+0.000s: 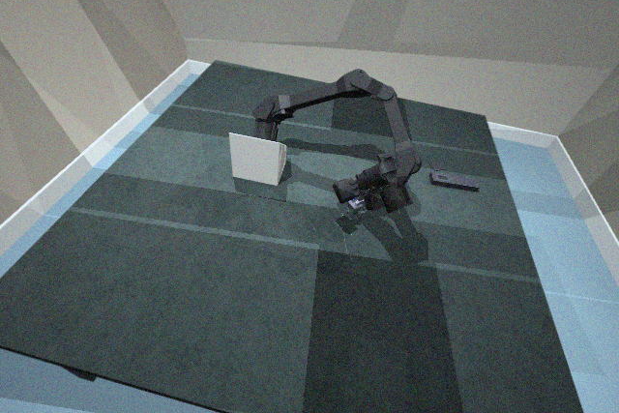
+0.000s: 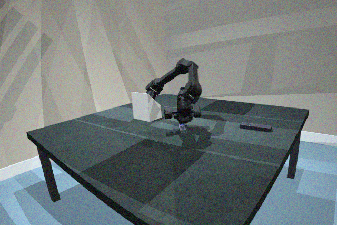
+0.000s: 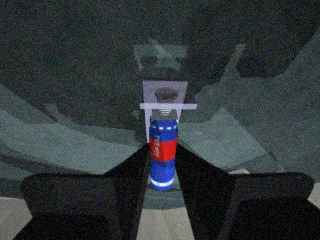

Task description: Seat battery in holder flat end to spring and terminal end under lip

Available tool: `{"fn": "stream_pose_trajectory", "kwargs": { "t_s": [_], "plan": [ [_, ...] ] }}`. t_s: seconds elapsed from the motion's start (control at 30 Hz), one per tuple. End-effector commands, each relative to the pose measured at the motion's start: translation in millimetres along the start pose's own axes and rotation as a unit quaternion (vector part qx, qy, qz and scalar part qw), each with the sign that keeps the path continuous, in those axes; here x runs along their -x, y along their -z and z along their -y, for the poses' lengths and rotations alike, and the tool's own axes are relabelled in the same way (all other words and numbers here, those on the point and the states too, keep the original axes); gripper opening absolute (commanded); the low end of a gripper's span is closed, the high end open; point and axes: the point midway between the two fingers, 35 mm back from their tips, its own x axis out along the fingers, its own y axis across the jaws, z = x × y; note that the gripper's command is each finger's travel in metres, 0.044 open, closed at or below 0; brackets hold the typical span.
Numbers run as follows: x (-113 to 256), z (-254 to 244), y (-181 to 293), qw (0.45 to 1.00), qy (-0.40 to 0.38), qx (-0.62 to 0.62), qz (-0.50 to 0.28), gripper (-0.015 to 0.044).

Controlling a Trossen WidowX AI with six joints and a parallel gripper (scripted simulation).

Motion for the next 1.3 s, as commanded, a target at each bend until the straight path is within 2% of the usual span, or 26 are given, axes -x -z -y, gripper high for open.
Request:
{"fn": "stream_pose_trajectory", "kwargs": {
  "t_s": [0.0,0.83,1.27],
  "plan": [
    [1,0,-4,1.0,0.001,0.003,0.001,0.0077],
    [7,0,-14,1.0,0.004,0.002,0.001,0.0077],
    [4,1,-14,1.0,0.012,0.002,0.027,0.0077]
  ]
}}
